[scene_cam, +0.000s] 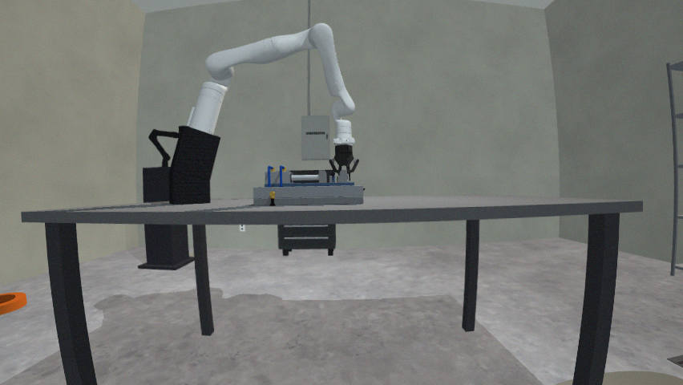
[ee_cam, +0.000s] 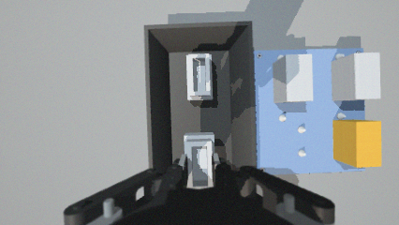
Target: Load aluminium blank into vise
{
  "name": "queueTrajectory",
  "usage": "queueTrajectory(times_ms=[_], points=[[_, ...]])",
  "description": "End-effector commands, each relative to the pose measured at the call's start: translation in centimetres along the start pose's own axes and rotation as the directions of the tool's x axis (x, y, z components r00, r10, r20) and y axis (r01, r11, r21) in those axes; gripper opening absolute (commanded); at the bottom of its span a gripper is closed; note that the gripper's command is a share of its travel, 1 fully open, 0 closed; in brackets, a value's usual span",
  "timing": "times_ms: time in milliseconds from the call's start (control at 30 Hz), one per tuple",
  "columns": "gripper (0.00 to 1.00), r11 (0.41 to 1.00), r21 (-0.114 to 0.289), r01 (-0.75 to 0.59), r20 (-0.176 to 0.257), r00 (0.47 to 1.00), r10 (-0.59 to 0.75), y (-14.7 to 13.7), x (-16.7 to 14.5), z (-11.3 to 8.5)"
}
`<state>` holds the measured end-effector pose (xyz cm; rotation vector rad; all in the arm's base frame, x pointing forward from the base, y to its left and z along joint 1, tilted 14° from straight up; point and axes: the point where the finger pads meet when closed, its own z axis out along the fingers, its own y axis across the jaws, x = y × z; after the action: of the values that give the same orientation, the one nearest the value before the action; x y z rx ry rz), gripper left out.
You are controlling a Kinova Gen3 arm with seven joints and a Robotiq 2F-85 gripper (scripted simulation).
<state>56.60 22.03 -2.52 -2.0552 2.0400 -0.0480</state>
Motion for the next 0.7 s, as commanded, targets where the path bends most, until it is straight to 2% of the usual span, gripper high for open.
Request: queueTrajectory(times_ms=[0, 667], points=[[0.00, 1.000, -0.004, 0.001, 0.001, 1.000, -0.001, 0.2, -0.1, 0.3], [0.00, 1.000, -0.004, 0.001, 0.001, 1.000, -0.001, 0.2, -0.2, 1.9]])
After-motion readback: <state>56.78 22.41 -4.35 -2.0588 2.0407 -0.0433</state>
